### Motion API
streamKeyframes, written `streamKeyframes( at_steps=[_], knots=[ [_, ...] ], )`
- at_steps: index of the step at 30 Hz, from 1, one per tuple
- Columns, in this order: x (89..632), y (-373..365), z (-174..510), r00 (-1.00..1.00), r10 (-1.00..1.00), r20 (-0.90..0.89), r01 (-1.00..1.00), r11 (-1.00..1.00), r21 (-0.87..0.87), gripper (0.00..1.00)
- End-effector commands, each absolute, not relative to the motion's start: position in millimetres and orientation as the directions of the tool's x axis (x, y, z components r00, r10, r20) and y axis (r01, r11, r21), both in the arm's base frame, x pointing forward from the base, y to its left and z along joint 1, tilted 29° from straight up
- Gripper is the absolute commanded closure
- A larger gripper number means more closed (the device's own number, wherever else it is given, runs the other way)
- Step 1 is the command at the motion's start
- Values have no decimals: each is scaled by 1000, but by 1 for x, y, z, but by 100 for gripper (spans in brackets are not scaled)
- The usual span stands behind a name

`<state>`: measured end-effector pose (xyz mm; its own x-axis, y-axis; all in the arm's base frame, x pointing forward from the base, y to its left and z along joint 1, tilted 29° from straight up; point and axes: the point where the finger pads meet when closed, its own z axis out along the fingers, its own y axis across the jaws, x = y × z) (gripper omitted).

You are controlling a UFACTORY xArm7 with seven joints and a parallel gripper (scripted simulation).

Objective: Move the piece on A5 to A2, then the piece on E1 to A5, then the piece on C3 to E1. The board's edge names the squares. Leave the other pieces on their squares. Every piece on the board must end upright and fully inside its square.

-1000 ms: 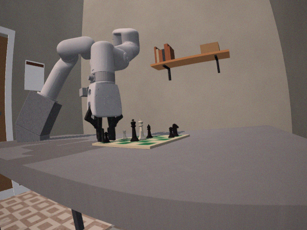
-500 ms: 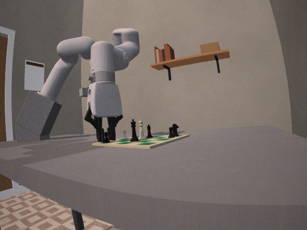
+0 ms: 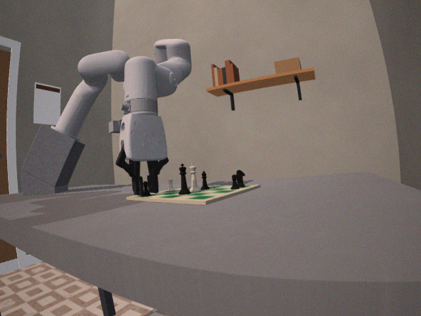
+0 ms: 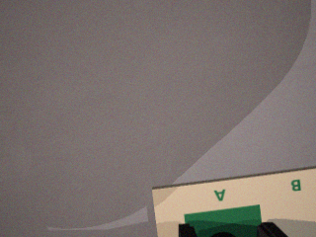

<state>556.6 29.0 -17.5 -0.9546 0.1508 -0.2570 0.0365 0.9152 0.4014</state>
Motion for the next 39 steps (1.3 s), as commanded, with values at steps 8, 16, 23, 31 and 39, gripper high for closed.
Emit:
streamKeyframes(
  at_steps=[8, 16, 23, 31, 39],
  knots=[
    [558, 27, -16, -953, 153, -260, 38, 916, 401, 100],
    [558, 27, -16, -953, 153, -260, 38, 916, 401, 100],
    [558, 27, -16, -953, 153, -260, 38, 916, 401, 100],
    [558, 27, -16, -953, 153, -260, 38, 916, 401, 100],
    [557, 27, -14, -953, 153, -260, 38, 916, 401, 100]
  ],
)
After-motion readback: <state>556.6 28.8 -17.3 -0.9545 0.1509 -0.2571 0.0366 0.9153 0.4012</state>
